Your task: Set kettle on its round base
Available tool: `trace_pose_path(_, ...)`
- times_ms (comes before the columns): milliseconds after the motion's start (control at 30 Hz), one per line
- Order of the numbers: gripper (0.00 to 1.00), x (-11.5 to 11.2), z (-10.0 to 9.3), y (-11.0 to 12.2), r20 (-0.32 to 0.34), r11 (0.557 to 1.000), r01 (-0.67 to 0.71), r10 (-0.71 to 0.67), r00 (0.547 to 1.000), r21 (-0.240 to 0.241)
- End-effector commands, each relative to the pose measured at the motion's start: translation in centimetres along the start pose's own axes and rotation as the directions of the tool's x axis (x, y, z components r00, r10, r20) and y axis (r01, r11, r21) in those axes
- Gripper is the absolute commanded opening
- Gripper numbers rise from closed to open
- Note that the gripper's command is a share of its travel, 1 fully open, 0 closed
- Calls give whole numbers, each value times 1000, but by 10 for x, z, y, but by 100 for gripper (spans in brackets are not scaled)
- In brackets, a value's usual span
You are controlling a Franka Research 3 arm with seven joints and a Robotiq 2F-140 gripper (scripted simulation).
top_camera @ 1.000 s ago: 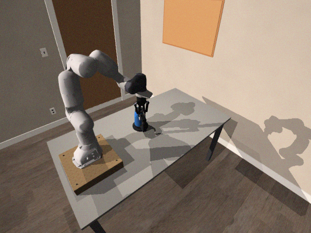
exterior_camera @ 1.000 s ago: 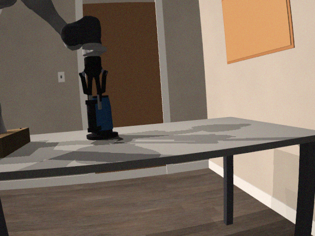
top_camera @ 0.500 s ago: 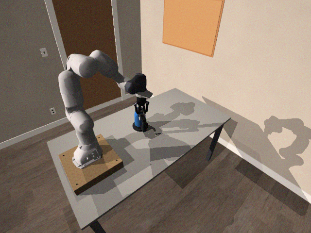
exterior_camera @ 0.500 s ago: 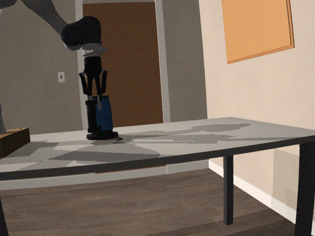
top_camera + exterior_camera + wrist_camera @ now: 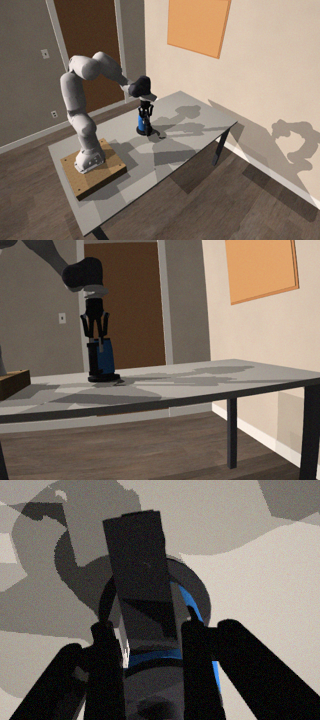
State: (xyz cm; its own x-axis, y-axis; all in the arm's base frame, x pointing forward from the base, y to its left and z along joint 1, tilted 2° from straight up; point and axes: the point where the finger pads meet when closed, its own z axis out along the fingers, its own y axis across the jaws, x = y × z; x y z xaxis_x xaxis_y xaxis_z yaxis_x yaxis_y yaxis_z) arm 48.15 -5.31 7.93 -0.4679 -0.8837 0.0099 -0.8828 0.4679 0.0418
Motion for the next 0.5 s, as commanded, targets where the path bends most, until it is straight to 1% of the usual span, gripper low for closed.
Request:
trace_pose_path(0,0,-3,-2,-3,7,1000,-3,3,1000,10)
trace_pose_path(467,0,-3,-1,-3,7,1000,-3,3,1000,10)
